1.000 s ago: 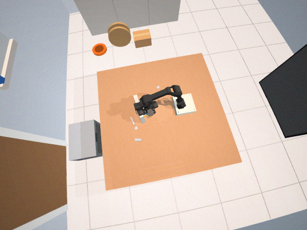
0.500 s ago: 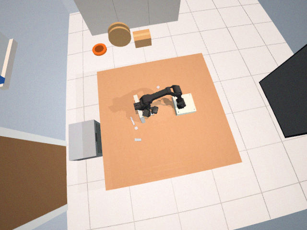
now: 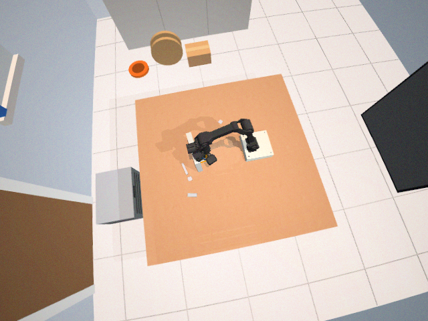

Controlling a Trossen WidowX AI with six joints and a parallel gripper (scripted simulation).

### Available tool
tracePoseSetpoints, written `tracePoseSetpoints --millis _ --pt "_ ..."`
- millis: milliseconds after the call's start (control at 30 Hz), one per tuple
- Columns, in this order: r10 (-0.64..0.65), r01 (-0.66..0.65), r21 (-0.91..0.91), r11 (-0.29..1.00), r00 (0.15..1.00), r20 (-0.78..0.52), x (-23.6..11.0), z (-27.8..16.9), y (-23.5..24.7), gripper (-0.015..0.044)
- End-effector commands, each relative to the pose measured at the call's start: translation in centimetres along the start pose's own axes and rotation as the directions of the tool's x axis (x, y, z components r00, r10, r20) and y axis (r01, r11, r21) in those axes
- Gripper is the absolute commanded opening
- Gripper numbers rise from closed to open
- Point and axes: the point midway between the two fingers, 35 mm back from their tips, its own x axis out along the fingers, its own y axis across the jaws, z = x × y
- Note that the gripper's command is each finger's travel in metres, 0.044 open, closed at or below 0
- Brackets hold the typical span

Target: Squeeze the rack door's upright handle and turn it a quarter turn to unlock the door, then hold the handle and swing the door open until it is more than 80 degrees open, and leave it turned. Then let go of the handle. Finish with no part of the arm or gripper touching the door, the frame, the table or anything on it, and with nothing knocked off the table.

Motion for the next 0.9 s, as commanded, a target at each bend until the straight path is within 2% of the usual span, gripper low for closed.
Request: tracePoseSetpoints --millis 0,200,400,633,867 --pt "-0.003 0.004 0.208 0.978 1.0 -0.001 0.03 -0.03 -0.05 0.0297" --pt "-0.003 0.004 0.485 0.874 1.0 -0.001 0.04 -0.03 -0.05 0.0297" --pt "-0.004 0.004 0.72 0.694 1.0 -0.001 0.04 -0.03 -0.05 0.0297" --pt "-0.004 0.003 0.913 0.408 1.0 -0.002 0.04 -0.03 -0.05 0.0297" --pt "-0.004 0.002 0.997 0.073 1.0 -0.002 0.04 -0.04 -0.05 0.0297"
